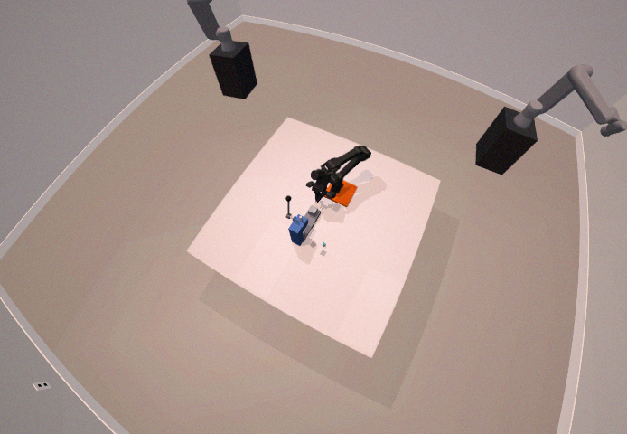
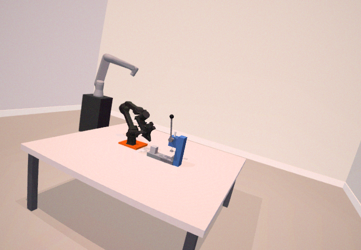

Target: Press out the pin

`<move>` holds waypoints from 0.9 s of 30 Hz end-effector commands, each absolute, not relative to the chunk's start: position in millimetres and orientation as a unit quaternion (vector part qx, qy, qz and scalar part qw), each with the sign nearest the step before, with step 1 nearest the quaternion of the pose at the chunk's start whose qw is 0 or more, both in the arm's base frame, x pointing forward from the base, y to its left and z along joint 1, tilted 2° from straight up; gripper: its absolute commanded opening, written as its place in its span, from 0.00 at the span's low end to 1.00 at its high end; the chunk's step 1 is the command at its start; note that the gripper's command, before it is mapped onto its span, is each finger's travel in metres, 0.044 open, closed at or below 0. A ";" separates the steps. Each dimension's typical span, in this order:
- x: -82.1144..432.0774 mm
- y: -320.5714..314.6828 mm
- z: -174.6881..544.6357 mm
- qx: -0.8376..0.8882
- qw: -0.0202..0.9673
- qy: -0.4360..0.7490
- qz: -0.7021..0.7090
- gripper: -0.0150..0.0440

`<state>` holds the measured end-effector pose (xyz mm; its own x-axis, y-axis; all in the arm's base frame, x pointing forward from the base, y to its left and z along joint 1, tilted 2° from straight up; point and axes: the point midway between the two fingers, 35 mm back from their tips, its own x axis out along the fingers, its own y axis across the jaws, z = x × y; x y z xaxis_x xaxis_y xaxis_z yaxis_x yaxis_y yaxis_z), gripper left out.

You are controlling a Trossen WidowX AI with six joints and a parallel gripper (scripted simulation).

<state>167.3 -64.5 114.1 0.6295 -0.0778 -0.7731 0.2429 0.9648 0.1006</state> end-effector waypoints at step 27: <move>168.7 -68.7 58.5 0.019 0.917 0.393 -0.060 0.31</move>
<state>167.0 -68.3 59.6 0.6811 -0.0954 -0.7260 0.1295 0.9915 -0.0089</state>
